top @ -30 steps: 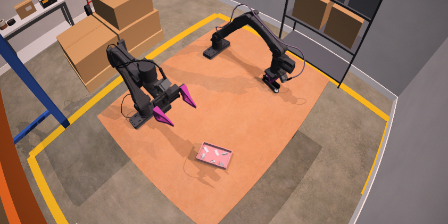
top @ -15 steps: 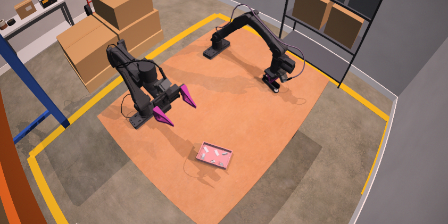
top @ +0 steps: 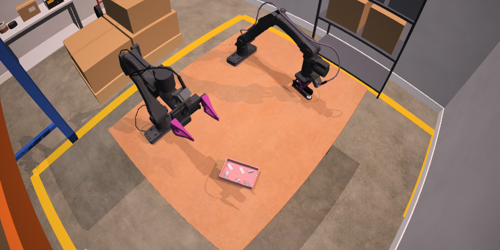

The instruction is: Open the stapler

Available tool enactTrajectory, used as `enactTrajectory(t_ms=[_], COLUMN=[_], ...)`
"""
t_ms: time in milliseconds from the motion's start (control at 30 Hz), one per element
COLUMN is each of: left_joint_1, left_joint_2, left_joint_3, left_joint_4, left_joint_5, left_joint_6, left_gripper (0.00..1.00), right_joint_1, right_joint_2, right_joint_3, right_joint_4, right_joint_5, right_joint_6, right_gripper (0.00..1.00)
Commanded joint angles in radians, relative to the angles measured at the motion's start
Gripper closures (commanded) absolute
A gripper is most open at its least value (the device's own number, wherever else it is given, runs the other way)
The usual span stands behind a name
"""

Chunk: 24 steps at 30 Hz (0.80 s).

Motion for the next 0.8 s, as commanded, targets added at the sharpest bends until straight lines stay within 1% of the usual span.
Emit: enactTrajectory(t_ms=[0,200,267,367,433,467,533,767], left_joint_1=[-0.066,-0.265,-0.35,-0.492,-0.492,-0.571,-0.669,-0.922], left_joint_2=[-0.097,-0.262,-0.308,-0.355,-0.355,-0.369,-0.376,-0.327], left_joint_3=[-0.081,-0.356,-0.426,-0.494,-0.494,-0.508,-0.524,-0.475], left_joint_4=[0.036,0.096,0.117,0.14,0.14,0.155,0.16,0.157], left_joint_5=[0.009,0.026,0.024,0.028,0.028,0.017,0.019,0.005], left_joint_6=[-0.096,-0.357,-0.453,-0.589,-0.589,-0.653,-0.722,-0.924], left_gripper=[0.83,0.83,0.83,0.83,0.83,0.83,0.83,0.83], right_joint_1=[-0.002,-0.002,-0.002,-0.002,-0.002,-0.002,-0.002,-0.002], right_joint_2=[-0.015,-0.015,-0.015,-0.015,-0.015,-0.015,-0.015,-0.015], right_joint_3=[0.002,0.002,0.002,0.002,0.002,0.002,0.002,0.002], right_joint_4=[0.007,0.007,0.007,0.007,0.007,0.007,0.007,0.007], right_joint_5=[-0.006,-0.006,-0.006,-0.006,-0.006,-0.006,-0.006,-0.006], right_joint_6=[-0.006,-0.006,-0.006,-0.006,-0.006,-0.006,-0.006,-0.006], right_gripper=[0.0,0.0,0.0,0.0,0.0,0.0,0.0,0.0])
